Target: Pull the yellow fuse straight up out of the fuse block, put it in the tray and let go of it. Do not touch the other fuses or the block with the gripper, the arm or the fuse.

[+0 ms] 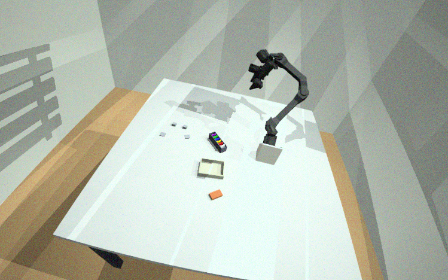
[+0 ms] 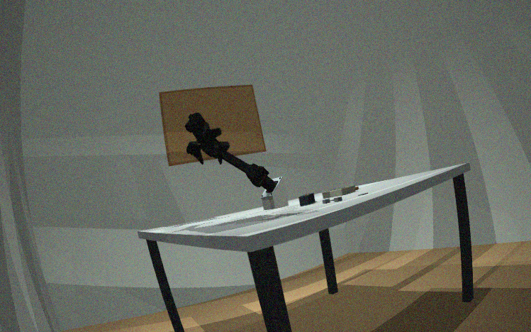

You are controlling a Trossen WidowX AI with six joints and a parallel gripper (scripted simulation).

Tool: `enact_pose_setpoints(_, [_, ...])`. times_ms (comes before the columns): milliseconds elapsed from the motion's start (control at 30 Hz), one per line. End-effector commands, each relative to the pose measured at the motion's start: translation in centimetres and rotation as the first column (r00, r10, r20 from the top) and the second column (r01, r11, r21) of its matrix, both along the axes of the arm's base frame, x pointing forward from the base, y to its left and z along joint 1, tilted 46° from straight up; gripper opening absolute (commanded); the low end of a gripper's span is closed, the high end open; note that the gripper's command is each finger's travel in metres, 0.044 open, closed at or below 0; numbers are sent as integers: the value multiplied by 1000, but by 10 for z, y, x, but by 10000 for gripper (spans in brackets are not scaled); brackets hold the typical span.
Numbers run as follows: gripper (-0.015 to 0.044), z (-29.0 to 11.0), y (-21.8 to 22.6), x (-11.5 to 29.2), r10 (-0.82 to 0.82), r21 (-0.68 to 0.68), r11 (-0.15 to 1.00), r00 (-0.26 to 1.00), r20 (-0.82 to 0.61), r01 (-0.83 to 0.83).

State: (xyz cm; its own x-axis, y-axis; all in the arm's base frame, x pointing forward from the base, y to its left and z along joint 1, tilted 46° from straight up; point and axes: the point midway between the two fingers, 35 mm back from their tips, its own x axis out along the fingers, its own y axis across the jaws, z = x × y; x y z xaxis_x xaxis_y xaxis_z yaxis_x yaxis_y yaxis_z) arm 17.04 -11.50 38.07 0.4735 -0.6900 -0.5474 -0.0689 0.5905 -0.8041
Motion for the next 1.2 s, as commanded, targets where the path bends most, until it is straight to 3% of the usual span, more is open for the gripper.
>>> enact_pose_setpoints(0, [374, -1, 0, 1, 2, 4, 1000, 1000, -2, -2])
enact_pose_setpoints(400, [74, -99, 35, 92, 93, 142, 988, 974, -208, -64])
enact_pose_setpoints(633, [74, -159, 63, 123, 129, 176, 981, 940, -317, -75])
enact_pose_setpoints(767, [74, -220, 86, 135, 124, 146, 987, 888, -442, -65])
enact_pose_setpoints(1067, [74, -356, 136, 119, 112, -1, 988, 720, -685, -155])
enact_pose_setpoints(1167, [74, -374, 142, 112, 108, -27, 983, 692, -714, -182])
